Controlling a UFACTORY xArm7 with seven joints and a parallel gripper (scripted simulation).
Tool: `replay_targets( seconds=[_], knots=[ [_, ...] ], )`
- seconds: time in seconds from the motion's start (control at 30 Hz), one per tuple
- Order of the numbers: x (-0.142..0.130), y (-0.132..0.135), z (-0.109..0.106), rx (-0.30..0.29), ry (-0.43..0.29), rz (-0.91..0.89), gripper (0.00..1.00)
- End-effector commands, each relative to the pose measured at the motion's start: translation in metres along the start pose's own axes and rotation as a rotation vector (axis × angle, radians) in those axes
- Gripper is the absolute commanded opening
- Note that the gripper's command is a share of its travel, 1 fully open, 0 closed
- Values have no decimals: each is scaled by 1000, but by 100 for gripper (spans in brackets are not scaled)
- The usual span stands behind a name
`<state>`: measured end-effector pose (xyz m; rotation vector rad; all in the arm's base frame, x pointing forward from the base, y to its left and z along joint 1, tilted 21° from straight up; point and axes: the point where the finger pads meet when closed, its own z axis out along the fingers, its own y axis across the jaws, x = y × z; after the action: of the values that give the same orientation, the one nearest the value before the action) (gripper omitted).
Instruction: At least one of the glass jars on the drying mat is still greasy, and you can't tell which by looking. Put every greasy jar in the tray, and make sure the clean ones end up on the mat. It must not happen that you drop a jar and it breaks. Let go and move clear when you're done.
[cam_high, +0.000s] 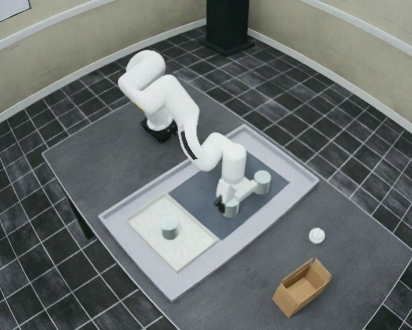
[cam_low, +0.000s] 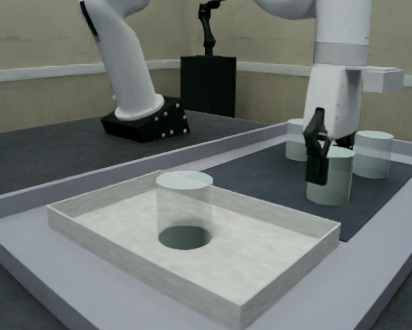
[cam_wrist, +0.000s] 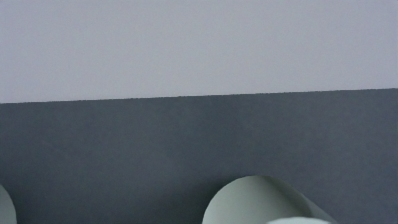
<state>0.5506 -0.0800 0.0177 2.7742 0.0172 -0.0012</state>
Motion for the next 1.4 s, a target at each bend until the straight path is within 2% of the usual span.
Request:
replay_targets(
  seconds=[0.0, 0.07, 0.6, 0.63, 1.17, 1.2, 1.37],
  knots=[
    [2, 0, -2, 1, 6, 0, 88],
    [2, 0, -2, 1, 6, 0, 85],
    [2, 0, -2, 1, 6, 0, 85],
    [2, 0, -2, 1, 6, 0, 82],
    [2, 0, -2, 1, 6, 0, 82],
    [2, 0, -2, 1, 6, 0, 79],
    [2, 0, -2, 1, 6, 0, 79]
  ],
)
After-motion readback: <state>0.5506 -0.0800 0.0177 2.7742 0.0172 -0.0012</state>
